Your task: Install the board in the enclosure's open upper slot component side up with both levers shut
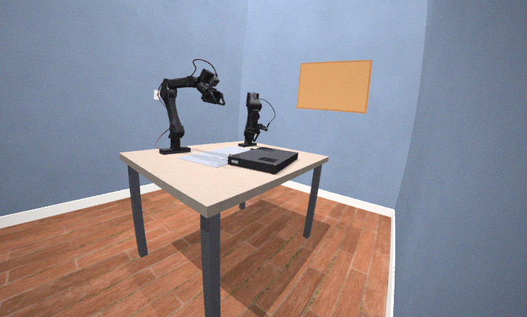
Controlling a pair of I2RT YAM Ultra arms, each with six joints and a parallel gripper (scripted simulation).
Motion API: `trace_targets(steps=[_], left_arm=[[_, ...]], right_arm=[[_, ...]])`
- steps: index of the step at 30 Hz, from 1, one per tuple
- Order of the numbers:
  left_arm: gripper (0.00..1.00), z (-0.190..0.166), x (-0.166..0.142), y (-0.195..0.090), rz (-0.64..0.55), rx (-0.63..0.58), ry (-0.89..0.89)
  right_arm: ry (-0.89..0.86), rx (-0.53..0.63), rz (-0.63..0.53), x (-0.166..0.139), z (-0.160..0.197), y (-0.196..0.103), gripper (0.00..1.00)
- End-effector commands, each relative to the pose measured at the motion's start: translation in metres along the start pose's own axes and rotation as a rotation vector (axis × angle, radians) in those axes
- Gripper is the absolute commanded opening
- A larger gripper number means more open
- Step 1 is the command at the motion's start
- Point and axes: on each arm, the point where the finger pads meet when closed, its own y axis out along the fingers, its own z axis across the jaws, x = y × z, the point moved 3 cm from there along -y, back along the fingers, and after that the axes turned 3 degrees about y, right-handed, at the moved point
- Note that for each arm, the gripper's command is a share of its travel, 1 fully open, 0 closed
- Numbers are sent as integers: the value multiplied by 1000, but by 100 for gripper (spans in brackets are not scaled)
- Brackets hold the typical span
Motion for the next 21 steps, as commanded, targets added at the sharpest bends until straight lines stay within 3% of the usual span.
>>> trace_targets(steps=[1, 11, 21], left_arm=[[64, -4, 0, -15, -24, -29, 6], [64, -4, 0, -15, -24, -29, 6], [64, -4, 0, -15, -24, -29, 6]], right_arm=[[0, 26, -210, 36, -8, -8, 64], [49, 0, -504, 77, -43, -42, 64], [64, -33, -527, 79, -56, -42, 64]])
